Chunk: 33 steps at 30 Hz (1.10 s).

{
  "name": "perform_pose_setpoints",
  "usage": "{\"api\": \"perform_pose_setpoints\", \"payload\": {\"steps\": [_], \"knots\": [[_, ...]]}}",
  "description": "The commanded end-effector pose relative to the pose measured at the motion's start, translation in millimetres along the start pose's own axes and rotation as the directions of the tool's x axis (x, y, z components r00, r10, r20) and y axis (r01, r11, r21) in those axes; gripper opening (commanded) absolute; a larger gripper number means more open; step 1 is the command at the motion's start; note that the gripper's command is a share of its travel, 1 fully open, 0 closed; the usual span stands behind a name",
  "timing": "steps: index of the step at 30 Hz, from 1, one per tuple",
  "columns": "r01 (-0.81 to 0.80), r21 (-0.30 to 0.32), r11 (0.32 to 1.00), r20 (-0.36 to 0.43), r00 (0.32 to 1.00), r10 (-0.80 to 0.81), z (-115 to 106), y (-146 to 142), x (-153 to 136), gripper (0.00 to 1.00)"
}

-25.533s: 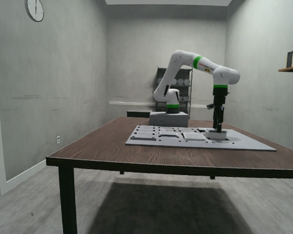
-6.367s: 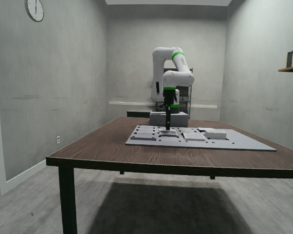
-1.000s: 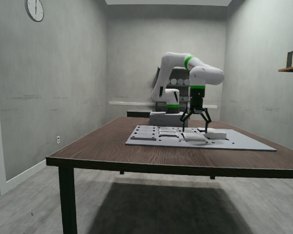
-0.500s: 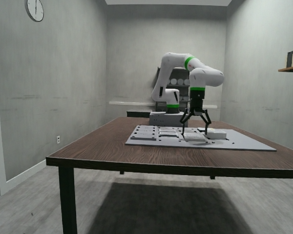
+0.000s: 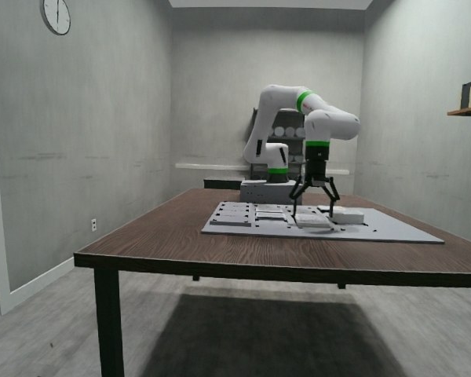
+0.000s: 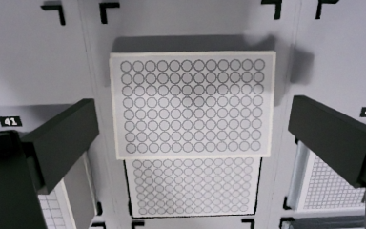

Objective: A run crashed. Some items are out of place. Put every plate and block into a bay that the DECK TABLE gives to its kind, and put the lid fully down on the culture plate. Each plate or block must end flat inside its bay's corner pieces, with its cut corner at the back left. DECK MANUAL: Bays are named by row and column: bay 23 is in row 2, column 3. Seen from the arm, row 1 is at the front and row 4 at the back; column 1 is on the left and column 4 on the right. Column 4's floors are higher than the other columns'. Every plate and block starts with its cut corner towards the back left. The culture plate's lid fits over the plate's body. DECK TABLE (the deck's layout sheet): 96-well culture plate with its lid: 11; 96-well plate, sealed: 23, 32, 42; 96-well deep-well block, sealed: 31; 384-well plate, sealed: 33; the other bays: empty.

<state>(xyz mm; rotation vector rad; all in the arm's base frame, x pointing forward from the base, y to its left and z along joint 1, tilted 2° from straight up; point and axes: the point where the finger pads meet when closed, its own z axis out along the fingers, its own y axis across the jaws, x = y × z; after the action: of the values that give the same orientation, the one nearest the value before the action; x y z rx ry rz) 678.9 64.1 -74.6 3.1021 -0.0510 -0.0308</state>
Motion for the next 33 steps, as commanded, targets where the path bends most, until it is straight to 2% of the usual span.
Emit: {"api": "perform_pose_setpoints", "payload": {"steps": [1,13,27,33], "knots": [[0.000,0.000,1.000,-0.002,1.000,0.000,3,0,1,1.00],[0.000,0.000,1.000,-0.002,1.000,0.000,17,0,1,1.00],[0.000,0.000,1.000,-0.002,1.000,0.000,17,0,1,1.00],[0.000,0.000,1.000,-0.002,1.000,0.000,17,0,1,0.97]]}}
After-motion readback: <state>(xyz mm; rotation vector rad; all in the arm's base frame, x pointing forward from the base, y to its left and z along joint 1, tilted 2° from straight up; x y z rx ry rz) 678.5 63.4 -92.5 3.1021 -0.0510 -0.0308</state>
